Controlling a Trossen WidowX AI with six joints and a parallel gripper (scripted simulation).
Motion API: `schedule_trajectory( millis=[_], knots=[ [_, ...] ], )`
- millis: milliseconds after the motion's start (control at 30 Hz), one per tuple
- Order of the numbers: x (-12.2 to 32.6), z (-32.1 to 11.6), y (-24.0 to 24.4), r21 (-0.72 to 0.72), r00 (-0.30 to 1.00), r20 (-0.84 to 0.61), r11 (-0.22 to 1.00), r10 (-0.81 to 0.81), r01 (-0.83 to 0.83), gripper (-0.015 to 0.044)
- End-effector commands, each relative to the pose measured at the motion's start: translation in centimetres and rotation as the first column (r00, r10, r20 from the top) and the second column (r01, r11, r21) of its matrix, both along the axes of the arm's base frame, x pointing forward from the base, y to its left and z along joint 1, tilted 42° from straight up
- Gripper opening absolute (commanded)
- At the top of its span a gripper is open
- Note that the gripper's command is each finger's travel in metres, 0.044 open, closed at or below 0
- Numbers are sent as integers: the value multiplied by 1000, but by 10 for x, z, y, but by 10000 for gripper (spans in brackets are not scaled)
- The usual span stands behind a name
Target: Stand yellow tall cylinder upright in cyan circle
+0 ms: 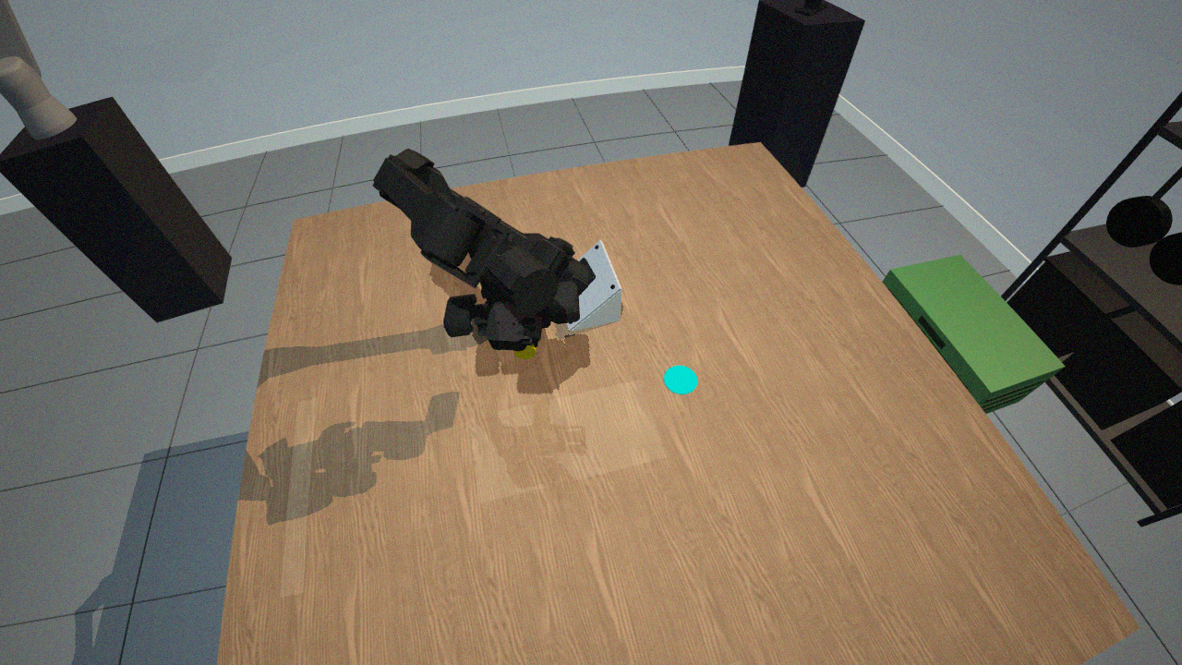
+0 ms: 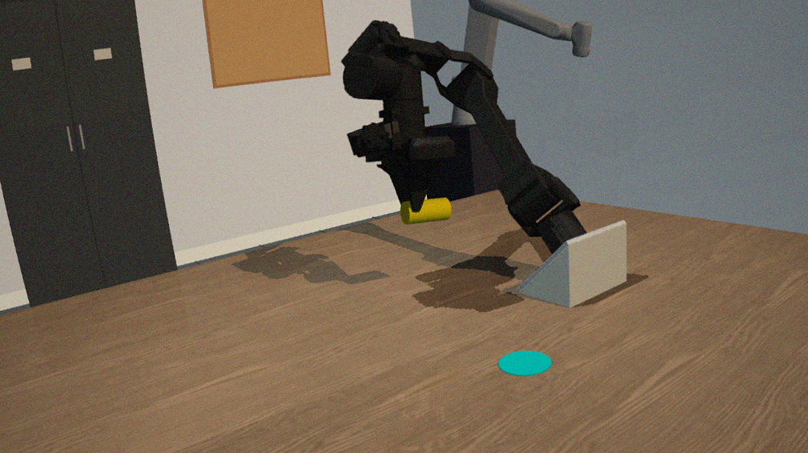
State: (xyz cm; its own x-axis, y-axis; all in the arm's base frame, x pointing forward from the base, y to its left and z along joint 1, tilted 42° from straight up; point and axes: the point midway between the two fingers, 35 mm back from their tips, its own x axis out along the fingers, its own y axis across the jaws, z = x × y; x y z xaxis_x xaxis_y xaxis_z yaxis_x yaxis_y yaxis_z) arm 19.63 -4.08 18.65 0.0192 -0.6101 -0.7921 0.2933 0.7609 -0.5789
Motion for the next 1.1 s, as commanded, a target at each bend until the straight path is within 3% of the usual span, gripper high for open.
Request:
schedule_trajectory(
  millis=[0, 1067],
  knots=[
    [9, -3, 8, 8, 998, -35, 999, 47, -47, 105],
    [58, -47, 75, 88, 847, -345, 912, 405, -401, 105]
  ],
)
